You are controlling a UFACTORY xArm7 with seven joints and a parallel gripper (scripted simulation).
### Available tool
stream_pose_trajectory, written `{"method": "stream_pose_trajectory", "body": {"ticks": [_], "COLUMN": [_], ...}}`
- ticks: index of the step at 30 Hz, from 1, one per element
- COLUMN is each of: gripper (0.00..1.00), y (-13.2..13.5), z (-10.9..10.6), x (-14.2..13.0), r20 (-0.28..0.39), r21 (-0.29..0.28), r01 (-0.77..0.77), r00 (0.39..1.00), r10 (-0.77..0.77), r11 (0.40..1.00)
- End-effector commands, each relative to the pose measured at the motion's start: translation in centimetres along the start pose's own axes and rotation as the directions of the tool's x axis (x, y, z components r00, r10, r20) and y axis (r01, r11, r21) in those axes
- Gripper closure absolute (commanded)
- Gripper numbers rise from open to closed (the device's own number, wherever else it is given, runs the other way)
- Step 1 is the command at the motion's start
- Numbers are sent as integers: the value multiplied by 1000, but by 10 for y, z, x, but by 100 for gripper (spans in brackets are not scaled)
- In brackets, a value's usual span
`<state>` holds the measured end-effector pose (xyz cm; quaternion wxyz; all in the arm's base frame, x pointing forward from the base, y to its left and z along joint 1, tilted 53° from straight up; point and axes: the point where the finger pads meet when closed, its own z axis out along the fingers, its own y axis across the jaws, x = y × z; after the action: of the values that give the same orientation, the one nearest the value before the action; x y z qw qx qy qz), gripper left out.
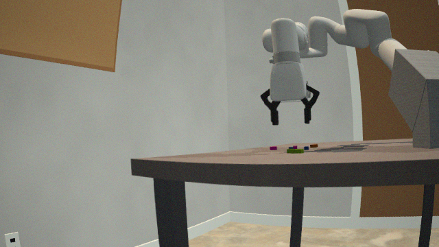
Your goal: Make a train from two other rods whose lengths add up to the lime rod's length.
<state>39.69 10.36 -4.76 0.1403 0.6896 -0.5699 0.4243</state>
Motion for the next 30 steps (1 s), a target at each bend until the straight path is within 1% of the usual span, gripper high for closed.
{"method": "stream_pose_trajectory", "body": {"ticks": [1, 6, 11, 13, 14, 15, 17, 21, 28, 30], "gripper": [0, 0, 0, 0, 0, 0, 0, 0, 0, 0], "y": [0, 2, 4, 4, 5, 6, 6, 8, 12, 12], "z": [-2, -3, -3, -3, -3, -3, -3, -4, -4, -4], "x": [5, 13, 20, 20, 23, 25, 26, 32, 42, 42], "r20": [5, 7, 8, 8, 9, 9, 9, 10, 9, 9], "r21": [12, 10, 8, 8, 7, 7, 6, 4, -1, -1], "r01": [-166, -361, -539, -539, -608, -648, -683, -791, -929, -929], "r00": [986, 933, 842, 842, 794, 762, 730, 612, 369, 369], "r10": [166, 360, 539, 539, 607, 648, 683, 790, 929, 929], "r11": [986, 933, 842, 842, 794, 762, 730, 612, 369, 369]}}
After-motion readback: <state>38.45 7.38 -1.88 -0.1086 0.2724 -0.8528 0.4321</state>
